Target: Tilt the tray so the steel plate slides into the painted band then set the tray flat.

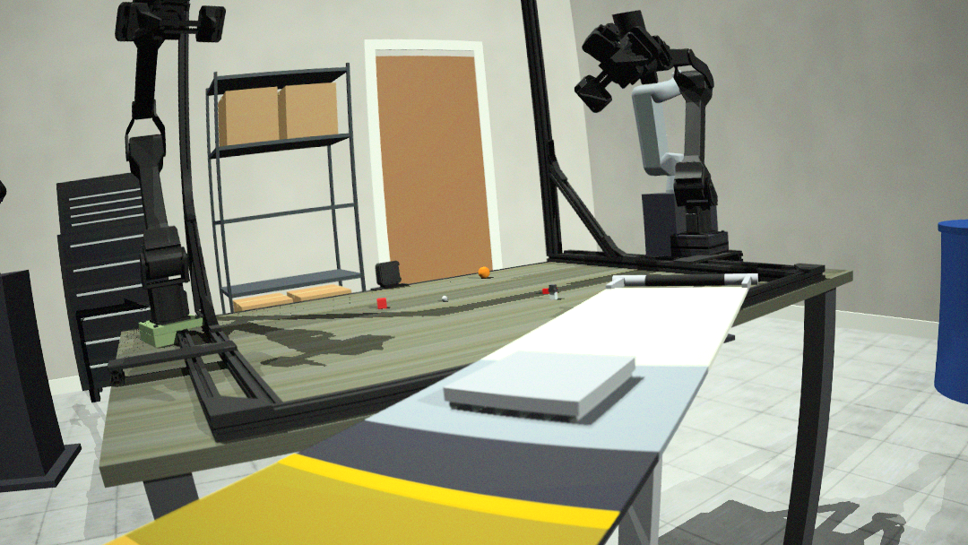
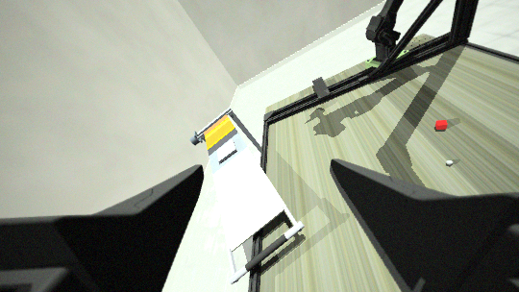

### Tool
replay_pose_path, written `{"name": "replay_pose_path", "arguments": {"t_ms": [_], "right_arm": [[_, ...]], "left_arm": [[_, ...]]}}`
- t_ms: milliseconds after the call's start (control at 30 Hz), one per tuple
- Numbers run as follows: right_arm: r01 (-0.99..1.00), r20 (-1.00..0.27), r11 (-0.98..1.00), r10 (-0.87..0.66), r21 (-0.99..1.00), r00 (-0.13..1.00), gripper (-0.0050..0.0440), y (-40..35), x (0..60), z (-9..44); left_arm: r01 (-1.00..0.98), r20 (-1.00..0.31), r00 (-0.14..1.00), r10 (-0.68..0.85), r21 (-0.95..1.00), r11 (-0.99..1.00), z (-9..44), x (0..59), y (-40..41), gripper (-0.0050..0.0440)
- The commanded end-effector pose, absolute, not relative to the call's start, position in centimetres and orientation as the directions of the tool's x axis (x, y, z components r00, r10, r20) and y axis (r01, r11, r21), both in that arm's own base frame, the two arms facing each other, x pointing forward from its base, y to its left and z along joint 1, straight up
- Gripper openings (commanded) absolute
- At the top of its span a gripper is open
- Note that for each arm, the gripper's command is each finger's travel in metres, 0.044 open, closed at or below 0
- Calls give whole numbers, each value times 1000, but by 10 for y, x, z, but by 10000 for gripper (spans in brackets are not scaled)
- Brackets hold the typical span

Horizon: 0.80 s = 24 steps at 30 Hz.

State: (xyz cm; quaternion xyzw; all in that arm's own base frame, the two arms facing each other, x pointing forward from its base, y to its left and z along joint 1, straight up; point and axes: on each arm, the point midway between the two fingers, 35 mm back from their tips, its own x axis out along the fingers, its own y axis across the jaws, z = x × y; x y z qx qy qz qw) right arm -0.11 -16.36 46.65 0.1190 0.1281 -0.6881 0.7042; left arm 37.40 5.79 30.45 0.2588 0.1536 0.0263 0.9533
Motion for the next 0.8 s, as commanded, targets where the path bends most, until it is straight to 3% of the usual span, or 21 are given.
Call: {"name": "replay_pose_path", "arguments": {"t_ms": [0,400,767], "right_arm": [[999,-353,-37,-935,-5,-37,440,-171,-14,470],[997,-361,-78,-930,0,-73,440,-174,-23,471],[997,-361,-78,-930,0,-73,440,-174,-23,471]], "left_arm": [[94,-358,920,156,591,801,298,387,76,440],[306,-534,821,202,710,635,276,407,121,440],[526,-675,705,217,704,477,251,416,164,440]]}}
